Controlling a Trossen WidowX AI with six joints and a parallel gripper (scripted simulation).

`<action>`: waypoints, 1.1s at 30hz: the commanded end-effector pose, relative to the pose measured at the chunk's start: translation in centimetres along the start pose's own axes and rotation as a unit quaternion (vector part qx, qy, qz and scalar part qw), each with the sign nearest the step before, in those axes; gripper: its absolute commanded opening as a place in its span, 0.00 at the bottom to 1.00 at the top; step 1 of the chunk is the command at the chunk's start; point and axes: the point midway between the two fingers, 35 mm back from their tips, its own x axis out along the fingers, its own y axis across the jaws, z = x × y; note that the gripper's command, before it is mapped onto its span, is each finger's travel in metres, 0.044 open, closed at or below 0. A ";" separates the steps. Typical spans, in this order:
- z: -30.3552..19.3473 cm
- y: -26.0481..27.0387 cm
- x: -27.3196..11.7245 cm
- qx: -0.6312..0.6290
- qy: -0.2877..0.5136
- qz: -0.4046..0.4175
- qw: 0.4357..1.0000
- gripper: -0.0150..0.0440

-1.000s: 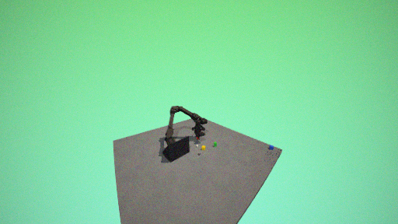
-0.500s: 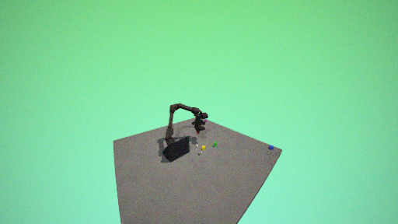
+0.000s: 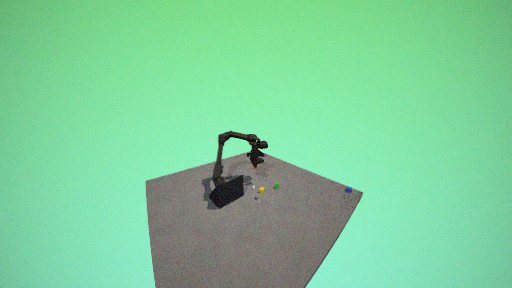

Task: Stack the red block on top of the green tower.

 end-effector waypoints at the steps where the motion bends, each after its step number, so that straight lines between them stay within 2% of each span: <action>1: 0.3 -0.3 -0.4 -0.003 -0.003 -0.003 1.000 0.25; 19: 5.6 -7.4 -1.3 0.006 -0.007 -0.008 1.000 0.25; 33: 7.9 -14.5 -1.3 0.000 -0.007 -0.009 1.000 0.25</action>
